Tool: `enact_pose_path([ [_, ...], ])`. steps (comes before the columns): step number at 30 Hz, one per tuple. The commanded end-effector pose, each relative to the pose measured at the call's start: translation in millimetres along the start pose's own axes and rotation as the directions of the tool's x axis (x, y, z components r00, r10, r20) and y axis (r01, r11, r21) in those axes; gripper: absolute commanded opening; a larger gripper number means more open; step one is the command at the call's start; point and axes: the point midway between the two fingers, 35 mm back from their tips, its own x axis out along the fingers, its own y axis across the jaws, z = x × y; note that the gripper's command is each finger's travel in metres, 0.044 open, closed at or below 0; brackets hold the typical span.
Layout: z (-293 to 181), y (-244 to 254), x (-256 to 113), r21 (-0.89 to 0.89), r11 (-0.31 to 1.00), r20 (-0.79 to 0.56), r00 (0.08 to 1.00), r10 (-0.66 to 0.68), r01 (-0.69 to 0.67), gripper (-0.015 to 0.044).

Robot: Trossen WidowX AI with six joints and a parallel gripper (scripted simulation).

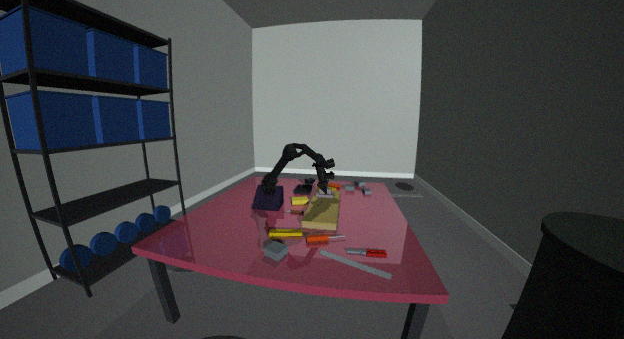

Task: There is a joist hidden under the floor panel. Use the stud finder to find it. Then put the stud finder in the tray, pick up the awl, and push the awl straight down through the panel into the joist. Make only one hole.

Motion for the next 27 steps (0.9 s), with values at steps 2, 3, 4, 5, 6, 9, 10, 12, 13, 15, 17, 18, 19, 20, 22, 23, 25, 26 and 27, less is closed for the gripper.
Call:
enact_pose_path([
  [2,-1.1,-12.2,1.0,-0.005,1.000,0.000,1.000,-0.007,0.007,0.0000],
  [3,-1.1,-14.1,1.0,-0.005,1.000,0.000,1.000,-0.007,0.007,0.0000],
  [4,-1.0,-15.9,1.0,-0.005,1.000,0.000,1.000,-0.007,0.007,0.0000],
  [5,-1.0,-17.8,1.0,-0.005,1.000,0.000,1.000,-0.007,0.007,0.0000],
  [6,-1.0,-19.7,1.0,-0.005,1.000,0.000,1.000,-0.007,0.007,0.0000],
  [9,-1.0,-25.3,1.0,-0.005,1.000,0.000,1.000,-0.008,0.008,0.0000],
  [10,-1.0,-27.2,1.1,-0.005,1.000,0.000,1.000,-0.008,0.008,0.0000],
  [12,-0.9,-31.0,1.1,-0.006,1.000,0.000,1.000,-0.008,0.008,0.0000],
  [13,-0.9,-32.9,1.1,-0.006,1.000,0.000,1.000,-0.008,0.008,0.0000],
  [15,-0.9,-36.6,1.1,-0.006,1.000,0.000,1.000,-0.009,0.009,0.0000],
  [17,-0.8,-40.4,1.1,-0.006,1.000,0.000,1.000,-0.009,0.009,0.0000],
  [18,-0.8,-42.3,1.1,-0.006,1.000,0.000,1.000,-0.009,0.009,0.0000],
  [19,-0.8,-44.1,1.1,-0.006,1.000,0.000,1.000,-0.009,0.009,0.0000],
  [20,-0.8,-46.0,1.1,-0.006,1.000,0.000,1.000,-0.009,0.009,0.0000],
  [22,-0.8,-49.8,1.1,-0.006,1.000,0.000,1.000,-0.009,0.009,0.0000],
  [23,-0.7,-51.7,1.1,-0.006,1.000,0.000,1.000,-0.010,0.010,0.0000],
  [25,-0.7,-55.4,1.1,-0.006,1.000,0.000,1.000,-0.010,0.010,0.0000],
  [26,-0.7,-57.3,1.1,-0.006,1.000,0.000,1.000,-0.010,0.010,0.0000],
  [27,-0.7,-59.2,1.1,-0.006,1.000,-0.001,1.000,-0.010,0.010,0.0000],
])
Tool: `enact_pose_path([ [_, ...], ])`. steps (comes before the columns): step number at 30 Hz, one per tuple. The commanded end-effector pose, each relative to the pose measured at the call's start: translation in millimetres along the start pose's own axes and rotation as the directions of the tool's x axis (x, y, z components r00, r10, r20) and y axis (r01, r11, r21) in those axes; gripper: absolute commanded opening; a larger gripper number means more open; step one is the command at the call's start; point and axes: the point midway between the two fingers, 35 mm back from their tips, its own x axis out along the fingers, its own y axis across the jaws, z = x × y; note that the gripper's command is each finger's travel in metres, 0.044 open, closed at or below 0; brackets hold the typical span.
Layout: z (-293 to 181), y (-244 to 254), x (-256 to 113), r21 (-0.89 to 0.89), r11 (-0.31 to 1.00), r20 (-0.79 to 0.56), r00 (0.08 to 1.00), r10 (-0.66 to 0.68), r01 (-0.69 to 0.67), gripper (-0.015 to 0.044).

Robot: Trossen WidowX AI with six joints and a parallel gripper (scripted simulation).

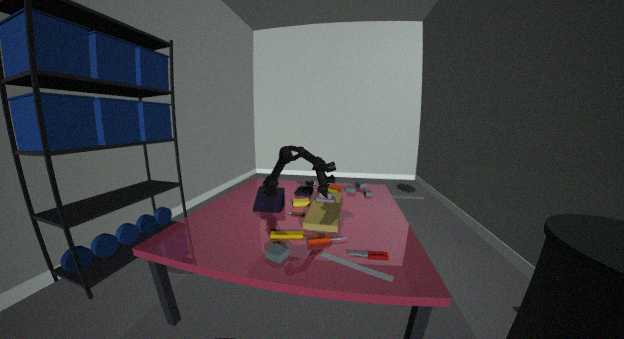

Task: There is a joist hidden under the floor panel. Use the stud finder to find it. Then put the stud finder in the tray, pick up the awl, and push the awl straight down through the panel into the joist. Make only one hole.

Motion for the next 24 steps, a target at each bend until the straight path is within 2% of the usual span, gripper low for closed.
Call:
enact_pose_path([
  [1,-1.3,-10.1,0.8,-0.004,1.000,0.000,1.000,-0.007,0.007,0.0000],
  [24,-0.8,-53.4,0.8,-0.006,1.000,-0.001,1.000,-0.009,0.009,0.0000],
])
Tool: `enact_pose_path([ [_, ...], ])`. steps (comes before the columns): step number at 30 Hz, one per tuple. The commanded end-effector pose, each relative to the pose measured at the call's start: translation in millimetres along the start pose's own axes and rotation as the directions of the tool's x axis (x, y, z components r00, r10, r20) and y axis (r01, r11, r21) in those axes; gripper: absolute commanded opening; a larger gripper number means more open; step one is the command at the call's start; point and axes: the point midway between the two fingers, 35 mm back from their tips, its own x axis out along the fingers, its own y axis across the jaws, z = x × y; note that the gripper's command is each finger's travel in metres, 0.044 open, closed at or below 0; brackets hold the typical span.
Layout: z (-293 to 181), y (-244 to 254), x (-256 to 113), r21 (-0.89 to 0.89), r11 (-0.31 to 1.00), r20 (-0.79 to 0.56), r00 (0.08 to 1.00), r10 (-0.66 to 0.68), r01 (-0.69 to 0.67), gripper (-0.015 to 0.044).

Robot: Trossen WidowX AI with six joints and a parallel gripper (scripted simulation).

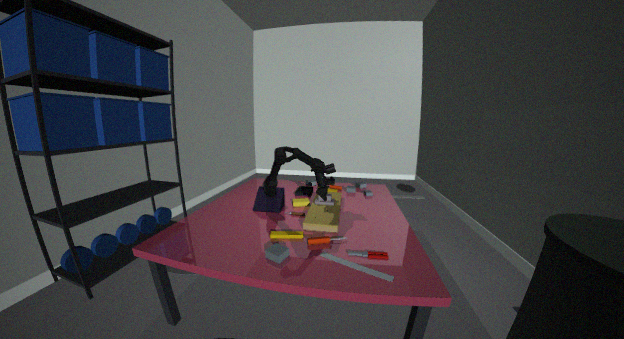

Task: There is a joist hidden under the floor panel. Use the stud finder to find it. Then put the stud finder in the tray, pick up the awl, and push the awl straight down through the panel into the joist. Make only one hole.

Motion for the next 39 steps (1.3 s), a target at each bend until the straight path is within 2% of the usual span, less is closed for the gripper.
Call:
enact_pose_path([
  [1,-1.5,-9.4,0.6,-0.005,1.000,-0.001,1.000,-0.003,0.003,0.0000],
  [39,-0.7,-81.0,0.5,-0.006,1.000,-0.001,1.000,-0.007,0.007,0.0000],
])
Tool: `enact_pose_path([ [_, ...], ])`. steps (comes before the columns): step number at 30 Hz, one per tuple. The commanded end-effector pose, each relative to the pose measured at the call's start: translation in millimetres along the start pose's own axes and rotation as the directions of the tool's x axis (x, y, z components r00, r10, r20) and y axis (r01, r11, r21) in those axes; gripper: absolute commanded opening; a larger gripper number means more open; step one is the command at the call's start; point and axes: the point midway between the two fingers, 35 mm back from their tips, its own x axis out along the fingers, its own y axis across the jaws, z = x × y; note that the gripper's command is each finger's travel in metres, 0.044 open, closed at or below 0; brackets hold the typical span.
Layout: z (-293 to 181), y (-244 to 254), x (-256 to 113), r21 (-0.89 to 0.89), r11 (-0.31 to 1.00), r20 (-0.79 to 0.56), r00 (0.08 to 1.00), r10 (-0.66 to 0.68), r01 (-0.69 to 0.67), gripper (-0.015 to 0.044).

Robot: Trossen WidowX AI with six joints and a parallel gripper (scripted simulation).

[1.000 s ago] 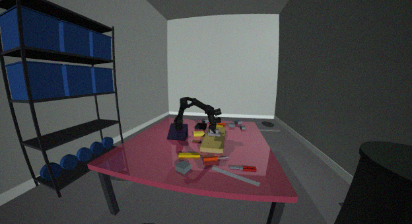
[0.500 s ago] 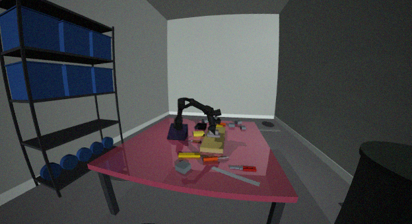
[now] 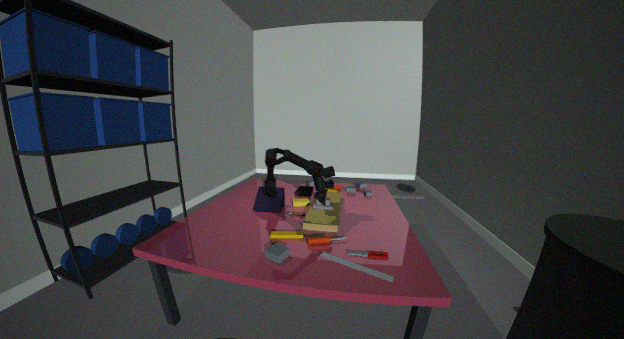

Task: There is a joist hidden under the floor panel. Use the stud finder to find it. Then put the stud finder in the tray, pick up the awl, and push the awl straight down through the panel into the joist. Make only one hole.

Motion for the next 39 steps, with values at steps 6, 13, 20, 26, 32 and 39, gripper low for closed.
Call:
enact_pose_path([
  [6,-0.8,-18.9,0.5,-0.002,1.000,-0.001,1.000,-0.002,0.002,0.0000],
  [13,-0.6,-32.1,0.5,-0.002,1.000,-0.001,1.000,-0.003,0.003,0.0000],
  [20,-0.5,-45.4,0.4,-0.003,1.000,-0.001,1.000,-0.003,0.003,0.0000],
  [26,-0.4,-56.7,0.3,-0.003,1.000,-0.001,1.000,-0.004,0.004,0.0000],
  [32,-0.3,-68.1,0.3,-0.003,1.000,0.000,1.000,-0.005,0.005,0.0000],
  [39,-0.1,-81.3,0.1,-0.003,1.000,0.000,1.000,-0.005,0.005,0.0000],
])
